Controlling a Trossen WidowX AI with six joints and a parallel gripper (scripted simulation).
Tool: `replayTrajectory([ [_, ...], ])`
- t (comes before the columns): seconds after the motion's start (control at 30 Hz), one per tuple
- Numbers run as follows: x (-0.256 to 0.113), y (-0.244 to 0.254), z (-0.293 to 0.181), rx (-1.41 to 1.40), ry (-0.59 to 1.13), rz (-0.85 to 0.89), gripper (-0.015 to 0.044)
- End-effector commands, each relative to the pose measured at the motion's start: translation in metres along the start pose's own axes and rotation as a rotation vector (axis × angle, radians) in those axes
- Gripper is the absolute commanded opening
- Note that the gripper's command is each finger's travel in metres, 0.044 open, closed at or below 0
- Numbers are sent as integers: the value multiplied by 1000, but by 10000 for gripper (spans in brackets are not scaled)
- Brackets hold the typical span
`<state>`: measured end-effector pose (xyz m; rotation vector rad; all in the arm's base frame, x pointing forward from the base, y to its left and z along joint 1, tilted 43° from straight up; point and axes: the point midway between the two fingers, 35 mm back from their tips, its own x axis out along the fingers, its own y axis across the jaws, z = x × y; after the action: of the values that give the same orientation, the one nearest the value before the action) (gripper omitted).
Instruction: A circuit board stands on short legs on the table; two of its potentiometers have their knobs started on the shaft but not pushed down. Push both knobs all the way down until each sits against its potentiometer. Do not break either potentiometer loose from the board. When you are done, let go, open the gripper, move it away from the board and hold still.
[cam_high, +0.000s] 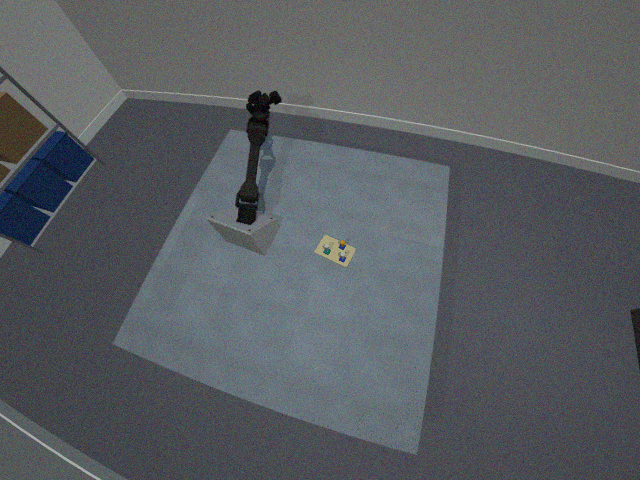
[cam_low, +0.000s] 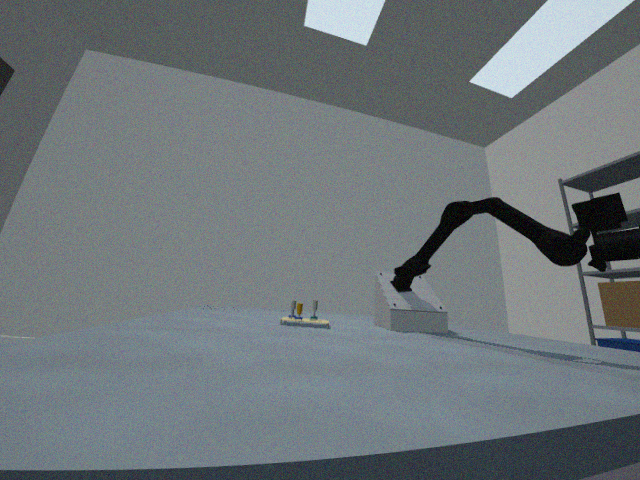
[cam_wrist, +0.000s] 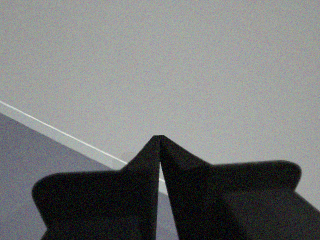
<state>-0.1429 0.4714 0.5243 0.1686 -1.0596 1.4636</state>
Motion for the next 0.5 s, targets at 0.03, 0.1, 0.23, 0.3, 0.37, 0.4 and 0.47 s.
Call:
replayTrajectory([
  [0.03, -5, -16, -38, -34, 80, 20, 0],
  [0.1, -9, -29, -59, -55, 125, 25, 0],
  [0.23, -21, -57, -101, -91, 224, 31, 0],
  [0.3, -29, -72, -121, -106, 275, 33, 0],
  [0.37, -38, -87, -140, -118, 326, 33, 0],
  [0.4, -43, -95, -150, -124, 352, 32, 0],
  [0.47, -53, -112, -168, -133, 405, 30, 0],
])
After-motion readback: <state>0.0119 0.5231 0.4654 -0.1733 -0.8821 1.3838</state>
